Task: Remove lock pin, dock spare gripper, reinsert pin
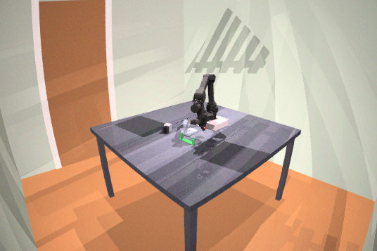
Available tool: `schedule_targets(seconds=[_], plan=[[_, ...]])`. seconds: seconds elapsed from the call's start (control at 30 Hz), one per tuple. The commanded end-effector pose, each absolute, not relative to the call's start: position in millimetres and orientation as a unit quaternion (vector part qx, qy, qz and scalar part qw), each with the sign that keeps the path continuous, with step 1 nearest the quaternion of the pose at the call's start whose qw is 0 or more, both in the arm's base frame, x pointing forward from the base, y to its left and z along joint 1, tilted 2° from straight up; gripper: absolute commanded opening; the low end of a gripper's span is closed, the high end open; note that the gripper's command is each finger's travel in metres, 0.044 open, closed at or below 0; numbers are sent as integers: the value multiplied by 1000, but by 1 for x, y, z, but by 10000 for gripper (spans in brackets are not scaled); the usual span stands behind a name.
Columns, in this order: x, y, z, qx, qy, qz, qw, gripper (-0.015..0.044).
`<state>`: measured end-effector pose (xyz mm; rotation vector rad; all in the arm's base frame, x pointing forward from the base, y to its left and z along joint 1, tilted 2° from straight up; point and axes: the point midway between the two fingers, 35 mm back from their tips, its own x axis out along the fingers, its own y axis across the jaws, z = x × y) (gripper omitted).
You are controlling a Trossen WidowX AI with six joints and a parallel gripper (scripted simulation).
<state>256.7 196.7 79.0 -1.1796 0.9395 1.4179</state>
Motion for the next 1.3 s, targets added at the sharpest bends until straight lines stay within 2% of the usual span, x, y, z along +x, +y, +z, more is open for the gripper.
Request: schedule_targets(seconds=[0.0,0.43,1.27], plan=[[257,197,88,-490,389,589,511,0],[257,197,91,-490,391,589,510,0],[323,237,108,-484,395,581,522,0]])
